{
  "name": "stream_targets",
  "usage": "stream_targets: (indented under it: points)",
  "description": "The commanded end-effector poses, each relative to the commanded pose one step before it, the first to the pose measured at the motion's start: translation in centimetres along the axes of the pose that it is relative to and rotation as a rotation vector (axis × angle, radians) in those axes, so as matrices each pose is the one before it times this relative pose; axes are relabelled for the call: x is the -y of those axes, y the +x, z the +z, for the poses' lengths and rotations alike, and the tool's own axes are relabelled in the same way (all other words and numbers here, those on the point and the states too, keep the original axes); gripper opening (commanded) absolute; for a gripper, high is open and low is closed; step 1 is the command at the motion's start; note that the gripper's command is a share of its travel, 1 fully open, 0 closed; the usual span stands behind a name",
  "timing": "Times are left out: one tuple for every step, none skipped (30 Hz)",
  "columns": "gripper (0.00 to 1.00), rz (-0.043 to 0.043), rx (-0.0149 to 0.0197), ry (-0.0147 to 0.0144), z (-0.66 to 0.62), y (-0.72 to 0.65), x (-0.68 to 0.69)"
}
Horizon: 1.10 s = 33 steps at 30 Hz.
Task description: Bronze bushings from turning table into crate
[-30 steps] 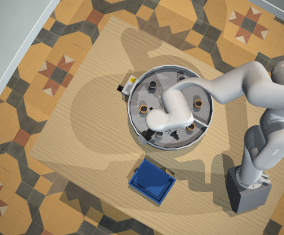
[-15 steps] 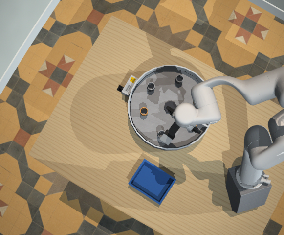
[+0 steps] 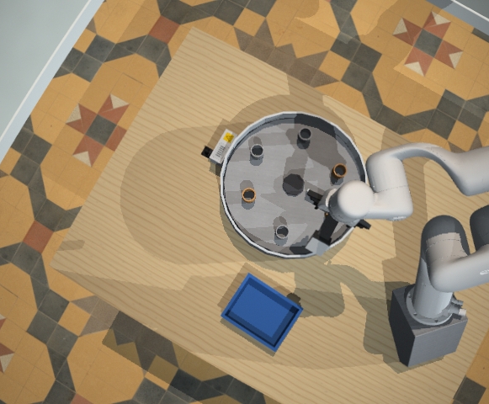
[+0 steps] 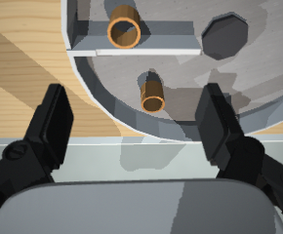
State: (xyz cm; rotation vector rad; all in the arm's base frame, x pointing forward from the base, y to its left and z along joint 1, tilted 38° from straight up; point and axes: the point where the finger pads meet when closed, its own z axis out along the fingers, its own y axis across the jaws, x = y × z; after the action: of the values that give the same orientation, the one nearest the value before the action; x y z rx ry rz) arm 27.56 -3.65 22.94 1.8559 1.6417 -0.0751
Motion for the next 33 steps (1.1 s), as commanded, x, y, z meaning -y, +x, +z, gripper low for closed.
stream_targets:
  points:
    - [1.0, -0.01751, -0.01876, -0.01686, 0.013, -0.239, 0.476]
    - [1.0, 0.0, 0.0, 0.0, 0.0, 0.0, 0.0]
    - [1.0, 0.0, 0.0, 0.0, 0.0, 0.0, 0.0]
    - [1.0, 0.0, 0.0, 0.0, 0.0, 0.0, 0.0]
    - [1.0, 0.0, 0.0, 0.0, 0.0, 0.0, 0.0]
    - [1.0, 0.0, 0.0, 0.0, 0.0, 0.0, 0.0]
    - [1.0, 0.0, 0.0, 0.0, 0.0, 0.0, 0.0]
    - [1.0, 0.0, 0.0, 0.0, 0.0, 0.0, 0.0]
    - [1.0, 0.0, 0.0, 0.0, 0.0, 0.0, 0.0]
    - [1.0, 0.0, 0.0, 0.0, 0.0, 0.0, 0.0]
    - [1.0, 0.0, 0.0, 0.0, 0.0, 0.0, 0.0]
    - [1.0, 0.0, 0.0, 0.0, 0.0, 0.0, 0.0]
    - [1.0, 0.0, 0.0, 0.0, 0.0, 0.0, 0.0]
    - [1.0, 0.0, 0.0, 0.0, 0.0, 0.0, 0.0]
    - [1.0, 0.0, 0.0, 0.0, 0.0, 0.0, 0.0]
    - [0.12, 0.0, 0.0, 0.0, 0.0, 0.0, 0.0]
    - [0.12, 0.0, 0.0, 0.0, 0.0, 0.0, 0.0]
    - [0.12, 0.0, 0.0, 0.0, 0.0, 0.0, 0.0]
    - [0.12, 0.0, 0.0, 0.0, 0.0, 0.0, 0.0]
    - [0.12, 0.0, 0.0, 0.0, 0.0, 0.0, 0.0]
    - [0.12, 0.0, 0.0, 0.0, 0.0, 0.0, 0.0]
    - [0.12, 0.0, 0.0, 0.0, 0.0, 0.0, 0.0]
    - [0.12, 0.0, 0.0, 0.0, 0.0, 0.0, 0.0]
    - [0.12, 0.0, 0.0, 0.0, 0.0, 0.0, 0.0]
    - [0.12, 0.0, 0.0, 0.0, 0.0, 0.0, 0.0]
    - [0.12, 0.0, 0.0, 0.0, 0.0, 0.0, 0.0]
    - [0.12, 0.0, 0.0, 0.0, 0.0, 0.0, 0.0]
    - [0.12, 0.0, 0.0, 0.0, 0.0, 0.0, 0.0]
    - [0.12, 0.0, 0.0, 0.0, 0.0, 0.0, 0.0]
    - [0.12, 0.0, 0.0, 0.0, 0.0, 0.0, 0.0]
    - [0.12, 0.0, 0.0, 0.0, 0.0, 0.0, 0.0]
    - [0.12, 0.0, 0.0, 0.0, 0.0, 0.0, 0.0]
    - [0.12, 0.0, 0.0, 0.0, 0.0, 0.0, 0.0]
